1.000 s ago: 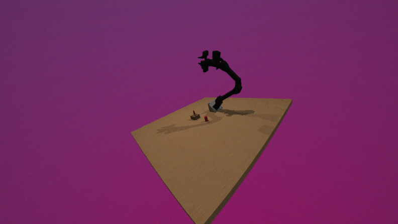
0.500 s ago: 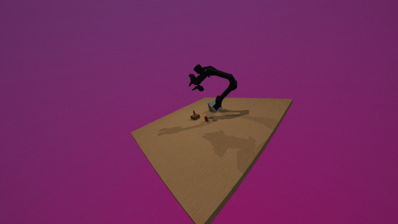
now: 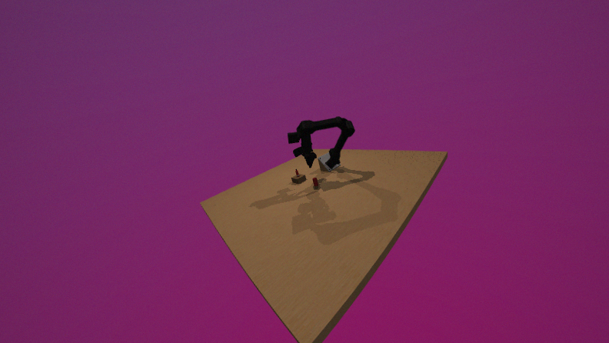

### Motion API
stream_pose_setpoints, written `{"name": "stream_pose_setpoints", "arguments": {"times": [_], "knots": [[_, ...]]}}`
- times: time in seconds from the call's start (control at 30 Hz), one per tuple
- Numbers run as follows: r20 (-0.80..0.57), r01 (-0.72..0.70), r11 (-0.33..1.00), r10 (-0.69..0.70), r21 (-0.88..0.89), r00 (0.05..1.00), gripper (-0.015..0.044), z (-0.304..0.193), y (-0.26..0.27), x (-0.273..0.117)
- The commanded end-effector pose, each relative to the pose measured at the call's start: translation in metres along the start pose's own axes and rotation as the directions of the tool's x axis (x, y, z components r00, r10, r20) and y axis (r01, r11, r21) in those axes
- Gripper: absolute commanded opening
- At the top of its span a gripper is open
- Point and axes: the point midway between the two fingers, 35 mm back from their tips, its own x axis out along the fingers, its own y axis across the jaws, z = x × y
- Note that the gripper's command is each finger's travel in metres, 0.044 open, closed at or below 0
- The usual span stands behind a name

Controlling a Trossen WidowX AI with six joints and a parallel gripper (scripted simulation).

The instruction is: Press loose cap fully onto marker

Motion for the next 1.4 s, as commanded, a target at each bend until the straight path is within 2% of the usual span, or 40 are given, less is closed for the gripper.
{"name": "stream_pose_setpoints", "arguments": {"times": [0.0,0.33,0.5,1.37], "knots": [[-0.112,-0.038,0.987,0.056,0.157,0.992,0.0241,-0.009,0.013,0.015],[-0.112,-0.038,0.987,0.056,0.157,0.992,0.0241,-0.009,0.008,0.015],[-0.111,-0.039,0.987,0.057,0.157,0.992,0.0241,-0.013,0.010,0.048],[-0.110,-0.040,0.987,0.057,0.156,0.992,0.0241,-0.016,0.015,0.090]]}}
